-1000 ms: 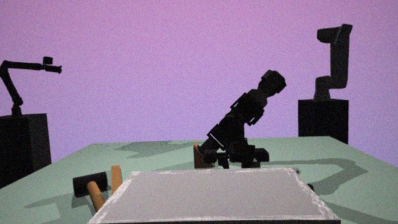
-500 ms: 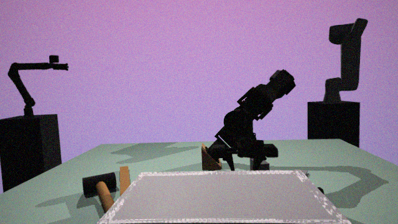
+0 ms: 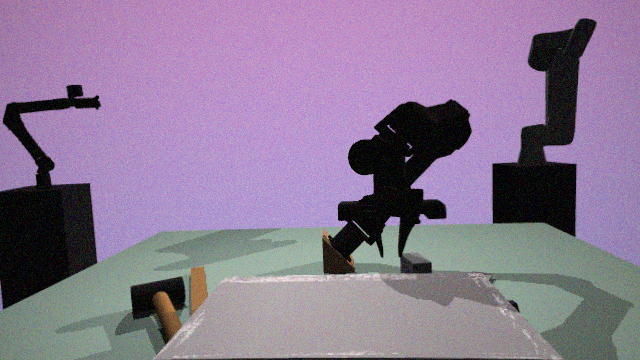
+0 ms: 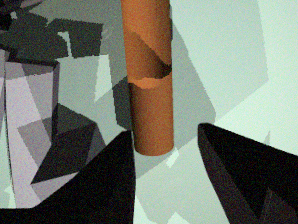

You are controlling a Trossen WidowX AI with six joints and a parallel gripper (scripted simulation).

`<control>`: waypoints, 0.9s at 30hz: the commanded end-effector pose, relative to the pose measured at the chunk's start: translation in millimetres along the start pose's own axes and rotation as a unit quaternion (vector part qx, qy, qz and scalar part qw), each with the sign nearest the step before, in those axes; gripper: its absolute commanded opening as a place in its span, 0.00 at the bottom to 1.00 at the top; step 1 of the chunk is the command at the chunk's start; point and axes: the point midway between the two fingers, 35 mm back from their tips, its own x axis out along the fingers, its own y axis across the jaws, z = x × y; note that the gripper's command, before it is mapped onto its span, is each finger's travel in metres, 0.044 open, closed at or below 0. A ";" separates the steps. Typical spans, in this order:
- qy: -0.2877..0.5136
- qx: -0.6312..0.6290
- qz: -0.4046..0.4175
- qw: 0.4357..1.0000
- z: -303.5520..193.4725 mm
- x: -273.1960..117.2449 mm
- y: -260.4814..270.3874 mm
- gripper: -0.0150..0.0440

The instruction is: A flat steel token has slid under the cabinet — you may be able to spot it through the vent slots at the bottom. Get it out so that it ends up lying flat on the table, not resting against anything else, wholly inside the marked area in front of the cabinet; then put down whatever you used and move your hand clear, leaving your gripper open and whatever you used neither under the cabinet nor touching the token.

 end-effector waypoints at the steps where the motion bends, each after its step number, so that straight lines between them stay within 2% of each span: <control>1: 0.000 0.000 0.000 1.000 0.0 0.0 0.0 0.36; 3: 0.000 0.000 0.000 1.000 0.0 0.0 0.0 0.27; 4: 0.000 0.000 0.000 1.000 0.0 0.0 0.0 0.25; 11: 0.000 0.000 0.000 1.000 0.0 0.0 0.0 0.25; 21: 0.002 -0.145 0.001 0.989 -1.6 -1.2 -0.3 0.70; 27: 0.004 -0.247 0.003 0.969 -3.1 -2.0 -0.2 0.71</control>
